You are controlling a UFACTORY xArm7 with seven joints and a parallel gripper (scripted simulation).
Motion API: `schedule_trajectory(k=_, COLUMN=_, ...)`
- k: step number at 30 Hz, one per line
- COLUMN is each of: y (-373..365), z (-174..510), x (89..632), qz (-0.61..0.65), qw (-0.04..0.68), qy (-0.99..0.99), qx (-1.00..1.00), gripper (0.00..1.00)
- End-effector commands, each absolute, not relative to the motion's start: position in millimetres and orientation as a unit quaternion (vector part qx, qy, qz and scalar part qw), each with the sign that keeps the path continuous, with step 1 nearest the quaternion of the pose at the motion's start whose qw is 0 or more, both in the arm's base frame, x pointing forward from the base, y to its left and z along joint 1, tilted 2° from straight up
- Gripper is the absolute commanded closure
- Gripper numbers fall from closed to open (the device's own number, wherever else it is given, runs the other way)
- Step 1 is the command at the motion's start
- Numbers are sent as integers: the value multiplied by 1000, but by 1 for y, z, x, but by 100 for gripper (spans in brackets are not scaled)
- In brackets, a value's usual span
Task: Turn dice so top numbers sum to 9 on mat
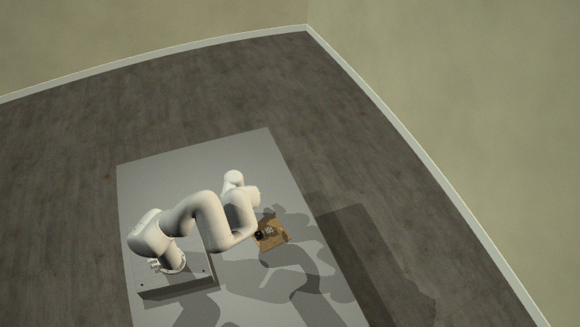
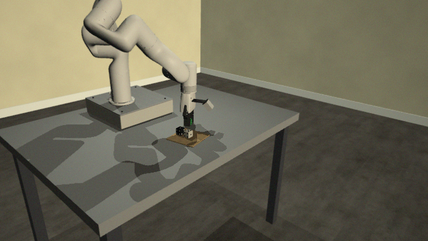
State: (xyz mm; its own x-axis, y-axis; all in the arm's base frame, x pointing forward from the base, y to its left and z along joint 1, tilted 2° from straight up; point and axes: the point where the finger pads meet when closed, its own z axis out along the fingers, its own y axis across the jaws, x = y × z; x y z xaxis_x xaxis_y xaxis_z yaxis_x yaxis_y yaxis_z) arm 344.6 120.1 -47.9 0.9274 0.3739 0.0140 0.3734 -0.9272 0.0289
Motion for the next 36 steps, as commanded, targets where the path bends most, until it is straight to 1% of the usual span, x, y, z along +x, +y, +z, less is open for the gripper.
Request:
schedule_trajectory(k=1, y=121, z=-47, x=346, qz=11, qw=13, qy=191, qx=982, gripper=53)
schedule_trajectory(k=24, y=121, z=-47, x=346, qz=11, qw=13, qy=191, qx=982, gripper=53)
schedule_trajectory(k=25, y=121, z=-47, x=346, qz=11, qw=13, qy=191, qx=982, gripper=73)
schedule_trajectory(k=36, y=121, z=-47, x=346, qz=11, qw=13, qy=191, qx=982, gripper=73)
